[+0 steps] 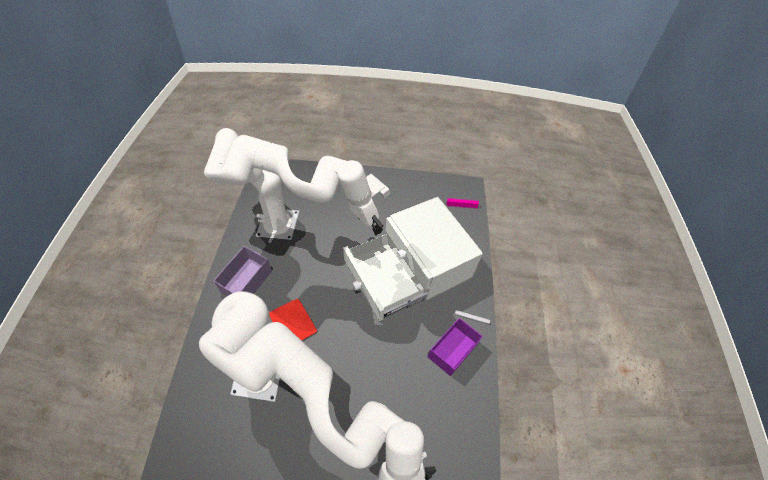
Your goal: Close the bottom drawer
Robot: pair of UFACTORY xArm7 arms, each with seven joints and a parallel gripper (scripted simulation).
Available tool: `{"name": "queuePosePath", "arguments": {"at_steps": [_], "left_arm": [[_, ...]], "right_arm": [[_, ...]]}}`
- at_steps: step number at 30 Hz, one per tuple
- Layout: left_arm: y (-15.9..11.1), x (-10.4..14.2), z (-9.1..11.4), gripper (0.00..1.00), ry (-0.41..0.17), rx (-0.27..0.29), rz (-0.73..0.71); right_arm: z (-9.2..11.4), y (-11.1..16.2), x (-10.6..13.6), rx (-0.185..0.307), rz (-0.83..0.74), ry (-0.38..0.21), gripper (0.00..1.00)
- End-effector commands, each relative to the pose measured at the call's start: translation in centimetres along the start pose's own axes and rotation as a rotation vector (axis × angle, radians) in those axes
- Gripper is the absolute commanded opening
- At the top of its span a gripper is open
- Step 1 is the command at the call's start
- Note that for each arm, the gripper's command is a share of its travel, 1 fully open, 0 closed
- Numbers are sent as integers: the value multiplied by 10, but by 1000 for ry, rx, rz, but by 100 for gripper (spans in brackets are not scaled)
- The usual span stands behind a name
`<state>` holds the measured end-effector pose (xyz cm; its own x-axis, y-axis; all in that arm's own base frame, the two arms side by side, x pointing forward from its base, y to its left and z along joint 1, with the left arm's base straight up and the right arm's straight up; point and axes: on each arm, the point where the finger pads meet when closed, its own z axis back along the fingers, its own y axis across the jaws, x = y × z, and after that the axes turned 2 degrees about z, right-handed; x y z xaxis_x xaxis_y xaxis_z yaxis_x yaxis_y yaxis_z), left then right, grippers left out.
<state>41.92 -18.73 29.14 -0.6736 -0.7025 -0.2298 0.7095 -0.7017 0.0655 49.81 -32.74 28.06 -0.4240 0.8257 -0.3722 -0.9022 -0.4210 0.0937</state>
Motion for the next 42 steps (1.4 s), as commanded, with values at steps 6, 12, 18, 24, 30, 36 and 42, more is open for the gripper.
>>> {"name": "queuePosePath", "arguments": {"at_steps": [6, 12, 18, 24, 30, 36, 42], "left_arm": [[17, 31, -11, 100, -8, 1, -56], [25, 50, -18, 100, -13, 0, -87], [31, 67, -24, 100, -18, -2, -115], [31, 67, -24, 100, -18, -2, -115], [31, 67, -24, 100, -18, -2, -115], [31, 67, -24, 100, -18, -2, -115], [31, 67, -24, 100, -18, -2, -115]], "right_arm": [[-6, 37, -7, 16, -24, -28, 100], [-10, 58, -10, 24, -37, -45, 100], [-14, 77, -11, 32, -49, -61, 100], [-17, 99, -12, 39, -62, -78, 100], [-20, 120, -12, 46, -76, -96, 100], [-23, 139, -11, 51, -89, -112, 100], [-25, 160, -9, 56, -104, -130, 100]]}}
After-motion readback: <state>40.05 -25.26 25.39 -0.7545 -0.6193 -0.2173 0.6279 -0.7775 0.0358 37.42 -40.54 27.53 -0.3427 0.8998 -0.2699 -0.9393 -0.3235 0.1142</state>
